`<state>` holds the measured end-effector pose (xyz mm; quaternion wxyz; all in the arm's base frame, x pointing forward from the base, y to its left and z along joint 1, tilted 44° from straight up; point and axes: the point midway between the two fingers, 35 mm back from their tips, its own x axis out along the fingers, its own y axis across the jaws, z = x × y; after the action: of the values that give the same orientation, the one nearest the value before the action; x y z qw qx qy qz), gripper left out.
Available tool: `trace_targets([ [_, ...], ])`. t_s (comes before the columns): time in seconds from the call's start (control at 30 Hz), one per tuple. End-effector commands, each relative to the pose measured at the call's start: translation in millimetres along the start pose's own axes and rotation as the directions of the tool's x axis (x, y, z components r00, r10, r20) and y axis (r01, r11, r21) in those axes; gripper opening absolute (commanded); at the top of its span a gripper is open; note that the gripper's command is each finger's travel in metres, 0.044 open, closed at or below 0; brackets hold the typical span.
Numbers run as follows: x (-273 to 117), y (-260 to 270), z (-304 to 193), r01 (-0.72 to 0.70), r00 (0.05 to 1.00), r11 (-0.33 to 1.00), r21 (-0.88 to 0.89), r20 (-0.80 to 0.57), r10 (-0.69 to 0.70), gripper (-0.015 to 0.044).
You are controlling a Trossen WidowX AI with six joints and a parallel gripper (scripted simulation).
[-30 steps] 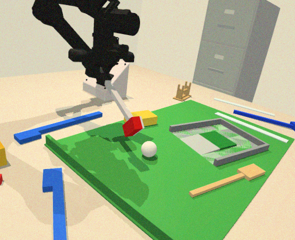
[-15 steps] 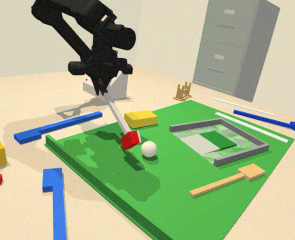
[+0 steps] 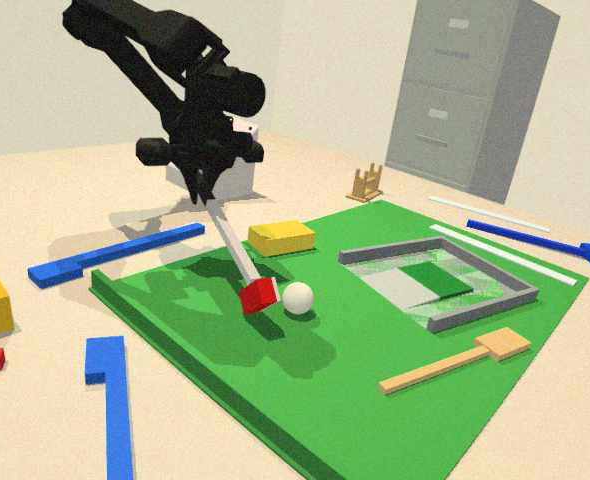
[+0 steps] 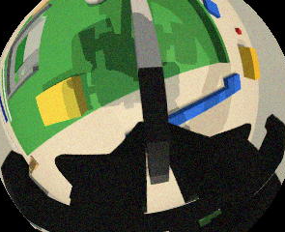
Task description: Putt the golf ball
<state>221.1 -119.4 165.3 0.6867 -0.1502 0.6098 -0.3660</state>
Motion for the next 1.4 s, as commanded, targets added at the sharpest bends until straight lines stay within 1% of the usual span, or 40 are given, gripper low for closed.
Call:
trace_targets([
  [0.0,5.6,-0.6,0.1,0.004,1.0,1.0,-0.004,0.005,-0.004,0.0],
  [0.4,3.2,-2.3,0.0,0.001,1.0,1.0,0.0,0.0,-0.001,0.0],
  [0.7,6.1,-30.5,0.5,0.006,1.0,1.0,-0.003,0.006,-0.006,0.0],
  [0.97,7.5,-25.5,-0.7,0.005,1.0,1.0,-0.005,-0.002,-0.005,0.0],
  [1.03,8.3,-7.5,3.3,-0.003,1.0,1.0,-0.005,-0.003,0.003,0.0],
  [1.27,7.9,89.2,2.8,-0.008,1.0,1.0,-0.004,0.0,0.008,0.0],
  [1.37,7.4,108.0,-1.8,-0.001,1.0,1.0,-0.003,0.004,0.001,0.0],
])
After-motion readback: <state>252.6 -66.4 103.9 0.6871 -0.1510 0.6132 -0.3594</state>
